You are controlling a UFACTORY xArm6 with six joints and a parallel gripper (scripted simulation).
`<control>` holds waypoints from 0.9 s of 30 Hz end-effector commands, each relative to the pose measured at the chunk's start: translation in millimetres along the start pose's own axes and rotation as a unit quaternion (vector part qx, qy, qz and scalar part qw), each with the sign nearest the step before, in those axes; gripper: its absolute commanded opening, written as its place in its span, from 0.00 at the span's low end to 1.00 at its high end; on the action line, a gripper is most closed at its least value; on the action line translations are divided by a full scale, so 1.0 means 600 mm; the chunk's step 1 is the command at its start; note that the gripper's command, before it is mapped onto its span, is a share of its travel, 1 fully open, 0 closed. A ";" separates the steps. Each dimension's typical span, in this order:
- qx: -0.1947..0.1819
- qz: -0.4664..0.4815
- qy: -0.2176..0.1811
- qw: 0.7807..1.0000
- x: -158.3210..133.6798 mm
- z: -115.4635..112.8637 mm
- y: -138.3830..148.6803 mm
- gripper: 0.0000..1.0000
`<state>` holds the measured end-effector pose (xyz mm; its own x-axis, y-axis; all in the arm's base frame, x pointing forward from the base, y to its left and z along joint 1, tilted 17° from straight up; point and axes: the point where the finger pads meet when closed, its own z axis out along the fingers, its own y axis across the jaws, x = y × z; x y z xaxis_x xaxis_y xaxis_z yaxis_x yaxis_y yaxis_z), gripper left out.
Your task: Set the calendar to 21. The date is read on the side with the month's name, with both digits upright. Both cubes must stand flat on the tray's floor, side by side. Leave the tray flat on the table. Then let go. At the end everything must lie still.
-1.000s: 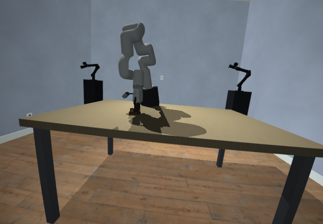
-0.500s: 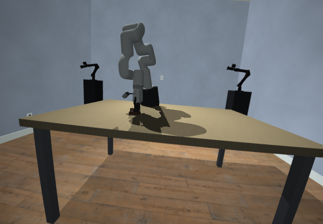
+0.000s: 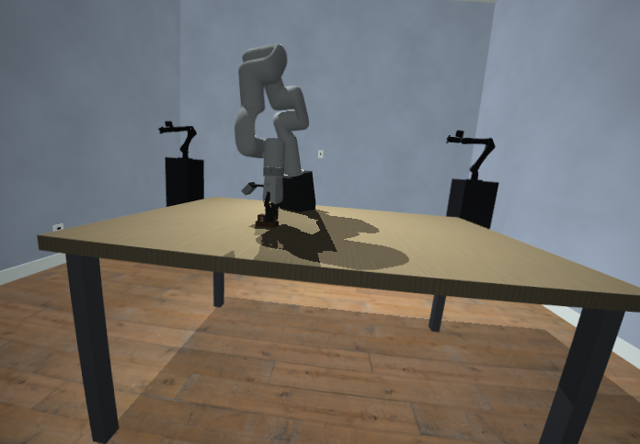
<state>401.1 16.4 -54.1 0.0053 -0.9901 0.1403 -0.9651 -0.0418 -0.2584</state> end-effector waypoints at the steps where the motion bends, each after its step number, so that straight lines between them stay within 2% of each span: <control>1: 0.001 0.000 0.000 1.000 0.000 -0.001 -0.002 0.49; 16: 0.001 0.000 0.000 1.000 0.000 -0.008 -0.002 0.49; 27: 0.001 0.000 0.000 1.000 0.000 -0.074 -0.002 0.49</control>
<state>392.9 20.6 -24.6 0.0046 -0.9902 0.1396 -0.9622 -0.0424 -0.2690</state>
